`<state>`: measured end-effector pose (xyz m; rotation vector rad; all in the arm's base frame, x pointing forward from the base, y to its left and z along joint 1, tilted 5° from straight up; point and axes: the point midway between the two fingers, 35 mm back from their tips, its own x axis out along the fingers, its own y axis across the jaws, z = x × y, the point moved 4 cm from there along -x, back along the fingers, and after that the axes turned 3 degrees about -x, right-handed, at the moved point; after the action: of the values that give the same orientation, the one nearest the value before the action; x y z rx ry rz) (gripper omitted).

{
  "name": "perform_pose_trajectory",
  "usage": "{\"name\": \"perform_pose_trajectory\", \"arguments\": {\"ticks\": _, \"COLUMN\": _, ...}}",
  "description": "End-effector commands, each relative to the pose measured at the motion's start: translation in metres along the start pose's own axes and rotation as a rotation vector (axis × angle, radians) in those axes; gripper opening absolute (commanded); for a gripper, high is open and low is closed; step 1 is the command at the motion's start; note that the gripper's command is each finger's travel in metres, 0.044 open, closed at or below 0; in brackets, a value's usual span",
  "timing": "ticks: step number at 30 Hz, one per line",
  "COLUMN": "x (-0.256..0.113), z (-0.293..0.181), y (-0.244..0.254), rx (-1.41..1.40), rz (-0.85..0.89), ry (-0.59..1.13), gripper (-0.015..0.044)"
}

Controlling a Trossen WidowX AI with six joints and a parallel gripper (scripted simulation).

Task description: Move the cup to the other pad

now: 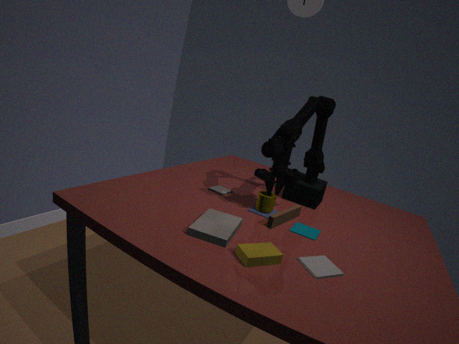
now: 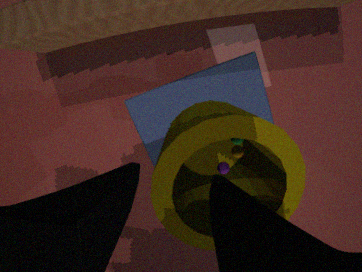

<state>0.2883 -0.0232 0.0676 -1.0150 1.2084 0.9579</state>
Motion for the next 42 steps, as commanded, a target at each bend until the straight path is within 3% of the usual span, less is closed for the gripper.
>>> {"name": "perform_pose_trajectory", "arguments": {"ticks": 1, "x": 0.011, "z": 0.000, "y": 0.003, "rx": 0.000, "rz": 0.016, "ry": 0.000, "gripper": 0.0167}}
{"name": "perform_pose_trajectory", "arguments": {"ticks": 28, "x": 0.032, "z": 0.000, "y": 0.005, "rx": 0.000, "rz": 0.016, "ry": 0.000, "gripper": 0.0167}}
{"name": "perform_pose_trajectory", "arguments": {"ticks": 42, "x": 0.030, "z": 0.000, "y": 0.004, "rx": -0.006, "rz": 0.011, "ry": 0.001, "gripper": 0.0073}}
